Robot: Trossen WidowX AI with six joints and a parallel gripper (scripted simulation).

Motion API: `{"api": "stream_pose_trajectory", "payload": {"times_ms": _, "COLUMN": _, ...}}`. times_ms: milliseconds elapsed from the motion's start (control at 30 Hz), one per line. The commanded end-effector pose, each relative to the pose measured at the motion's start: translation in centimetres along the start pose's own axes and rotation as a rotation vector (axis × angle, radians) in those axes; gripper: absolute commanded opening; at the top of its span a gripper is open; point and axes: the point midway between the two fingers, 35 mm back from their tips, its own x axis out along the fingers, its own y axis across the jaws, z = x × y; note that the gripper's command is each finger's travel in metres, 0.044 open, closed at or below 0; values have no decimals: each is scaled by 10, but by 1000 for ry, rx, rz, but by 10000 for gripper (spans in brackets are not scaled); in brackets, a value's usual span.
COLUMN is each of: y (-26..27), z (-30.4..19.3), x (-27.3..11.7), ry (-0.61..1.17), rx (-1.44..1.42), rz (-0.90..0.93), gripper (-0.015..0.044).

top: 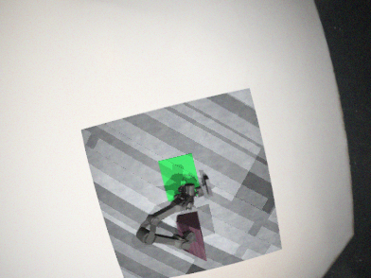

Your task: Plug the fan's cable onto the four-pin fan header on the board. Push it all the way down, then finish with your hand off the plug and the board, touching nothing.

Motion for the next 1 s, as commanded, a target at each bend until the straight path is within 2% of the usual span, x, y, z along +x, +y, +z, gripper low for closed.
{"api": "stream_pose_trajectory", "payload": {"times_ms": 0, "y": 0, "z": 0, "x": 1, "ry": -1, "rx": 5, "rz": 4, "gripper": 0}}
{"api": "stream_pose_trajectory", "payload": {"times_ms": 967, "y": 1, "z": -1, "x": 13, "ry": -1, "rx": 6, "rz": 5, "gripper": 0}}
